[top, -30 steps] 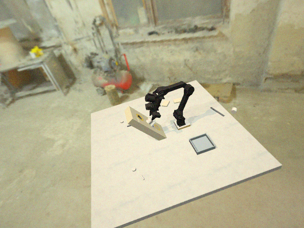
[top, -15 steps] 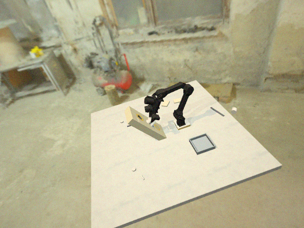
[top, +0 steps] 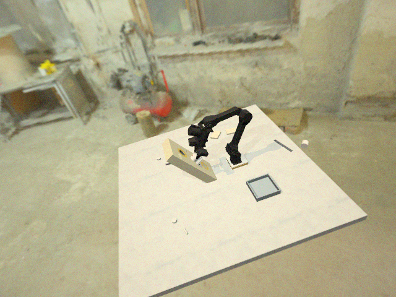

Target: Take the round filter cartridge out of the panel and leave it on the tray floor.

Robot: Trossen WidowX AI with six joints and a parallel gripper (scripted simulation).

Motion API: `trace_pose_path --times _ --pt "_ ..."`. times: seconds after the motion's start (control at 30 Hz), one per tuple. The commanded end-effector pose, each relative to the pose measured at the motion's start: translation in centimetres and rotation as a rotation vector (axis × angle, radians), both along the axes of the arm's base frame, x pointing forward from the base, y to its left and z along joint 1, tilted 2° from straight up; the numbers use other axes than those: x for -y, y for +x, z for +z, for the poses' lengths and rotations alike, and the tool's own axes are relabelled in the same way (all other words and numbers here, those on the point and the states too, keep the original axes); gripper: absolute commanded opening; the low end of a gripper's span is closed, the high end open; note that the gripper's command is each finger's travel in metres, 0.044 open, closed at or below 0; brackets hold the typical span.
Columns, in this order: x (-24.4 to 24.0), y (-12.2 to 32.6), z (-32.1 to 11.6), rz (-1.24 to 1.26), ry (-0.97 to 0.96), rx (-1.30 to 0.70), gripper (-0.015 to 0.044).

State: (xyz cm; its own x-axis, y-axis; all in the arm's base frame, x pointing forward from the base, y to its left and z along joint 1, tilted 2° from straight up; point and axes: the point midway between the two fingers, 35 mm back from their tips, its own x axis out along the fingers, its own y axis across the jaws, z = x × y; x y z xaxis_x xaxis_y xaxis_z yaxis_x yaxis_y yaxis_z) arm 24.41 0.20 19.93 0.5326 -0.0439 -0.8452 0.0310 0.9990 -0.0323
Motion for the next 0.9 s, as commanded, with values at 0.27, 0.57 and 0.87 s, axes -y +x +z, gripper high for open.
trace_pose_path --times 0.27,0.57,0.87 --pt "0.0 1.3 2.2 0.000 0.000 0.004 0.0000" --pt "-0.3 -0.2 5.6 0.000 0.000 0.003 0.0000" --pt "-0.4 -2.4 9.1 0.000 0.001 0.000 0.0000"
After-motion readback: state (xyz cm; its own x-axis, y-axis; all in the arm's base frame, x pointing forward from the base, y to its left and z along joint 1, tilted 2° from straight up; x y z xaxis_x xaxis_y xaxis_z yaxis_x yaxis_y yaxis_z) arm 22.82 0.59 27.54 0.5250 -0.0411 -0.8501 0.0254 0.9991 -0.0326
